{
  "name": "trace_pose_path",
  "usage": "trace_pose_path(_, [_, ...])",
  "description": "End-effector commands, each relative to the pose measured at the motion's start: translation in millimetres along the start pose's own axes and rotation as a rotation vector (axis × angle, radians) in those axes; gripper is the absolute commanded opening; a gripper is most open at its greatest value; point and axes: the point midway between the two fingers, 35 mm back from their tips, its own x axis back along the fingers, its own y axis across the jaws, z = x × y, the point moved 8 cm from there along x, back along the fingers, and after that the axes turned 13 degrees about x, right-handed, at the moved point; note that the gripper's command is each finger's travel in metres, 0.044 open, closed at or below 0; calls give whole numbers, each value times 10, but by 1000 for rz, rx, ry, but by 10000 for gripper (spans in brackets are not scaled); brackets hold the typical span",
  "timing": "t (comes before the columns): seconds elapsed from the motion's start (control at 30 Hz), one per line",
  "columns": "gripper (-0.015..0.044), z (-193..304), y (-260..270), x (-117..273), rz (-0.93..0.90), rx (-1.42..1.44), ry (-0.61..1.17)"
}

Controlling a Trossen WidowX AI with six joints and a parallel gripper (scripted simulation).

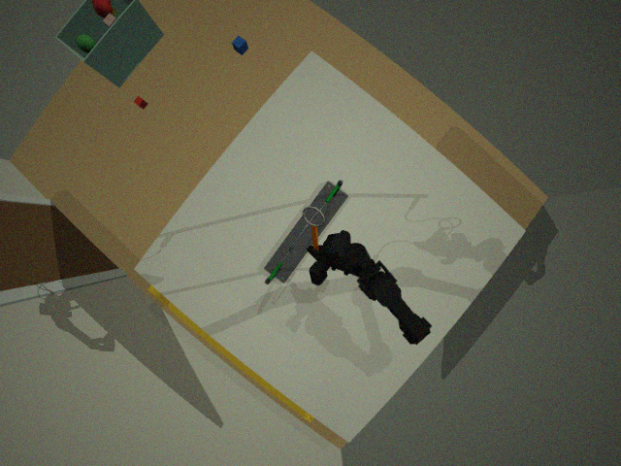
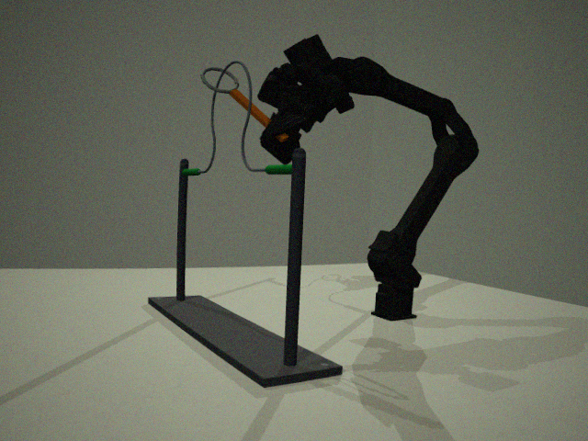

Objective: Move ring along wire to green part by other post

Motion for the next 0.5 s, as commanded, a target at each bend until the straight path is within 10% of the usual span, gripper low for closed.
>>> trace_pose_path(0.0, [-150, -12, 14, 5, 39, 59, -3])
trace_pose_path(0.47, [-150, 8, 29, -7, 158, 219, -1])
